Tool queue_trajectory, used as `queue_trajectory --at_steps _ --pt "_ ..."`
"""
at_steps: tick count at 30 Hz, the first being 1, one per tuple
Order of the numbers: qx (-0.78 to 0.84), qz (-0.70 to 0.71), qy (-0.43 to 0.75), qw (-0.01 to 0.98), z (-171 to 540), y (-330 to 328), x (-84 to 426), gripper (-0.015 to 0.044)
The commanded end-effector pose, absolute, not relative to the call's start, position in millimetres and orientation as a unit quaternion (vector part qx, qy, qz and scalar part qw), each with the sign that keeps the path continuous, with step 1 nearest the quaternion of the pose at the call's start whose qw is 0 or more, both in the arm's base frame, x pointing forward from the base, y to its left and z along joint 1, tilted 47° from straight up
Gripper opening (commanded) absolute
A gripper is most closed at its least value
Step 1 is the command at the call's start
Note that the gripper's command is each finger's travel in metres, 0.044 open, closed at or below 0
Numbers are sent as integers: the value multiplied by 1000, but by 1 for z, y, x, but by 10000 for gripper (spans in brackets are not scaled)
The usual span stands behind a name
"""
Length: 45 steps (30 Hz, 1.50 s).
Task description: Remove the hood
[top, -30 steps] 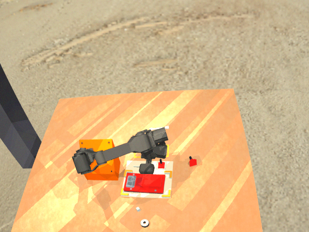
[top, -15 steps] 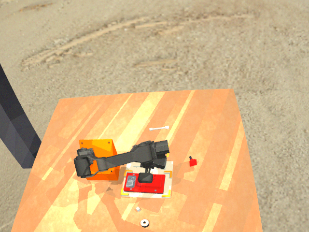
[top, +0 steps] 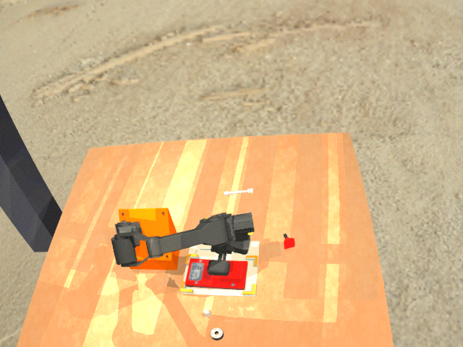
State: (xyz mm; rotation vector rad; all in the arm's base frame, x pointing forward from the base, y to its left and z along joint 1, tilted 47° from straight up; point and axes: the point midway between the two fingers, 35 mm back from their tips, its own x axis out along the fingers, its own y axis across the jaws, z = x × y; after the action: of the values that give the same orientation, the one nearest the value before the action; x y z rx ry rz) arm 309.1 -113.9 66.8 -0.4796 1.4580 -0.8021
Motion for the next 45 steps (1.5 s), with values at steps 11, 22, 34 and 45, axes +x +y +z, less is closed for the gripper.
queue_trajectory --at_steps 11,22,34,45 --pt "-212 -352 642 647 61 -120 309 440" --pt "-212 -352 642 647 56 -125 309 440" --pt "-213 -352 642 647 51 -130 308 440" --pt "-213 -352 642 647 47 -135 308 440"
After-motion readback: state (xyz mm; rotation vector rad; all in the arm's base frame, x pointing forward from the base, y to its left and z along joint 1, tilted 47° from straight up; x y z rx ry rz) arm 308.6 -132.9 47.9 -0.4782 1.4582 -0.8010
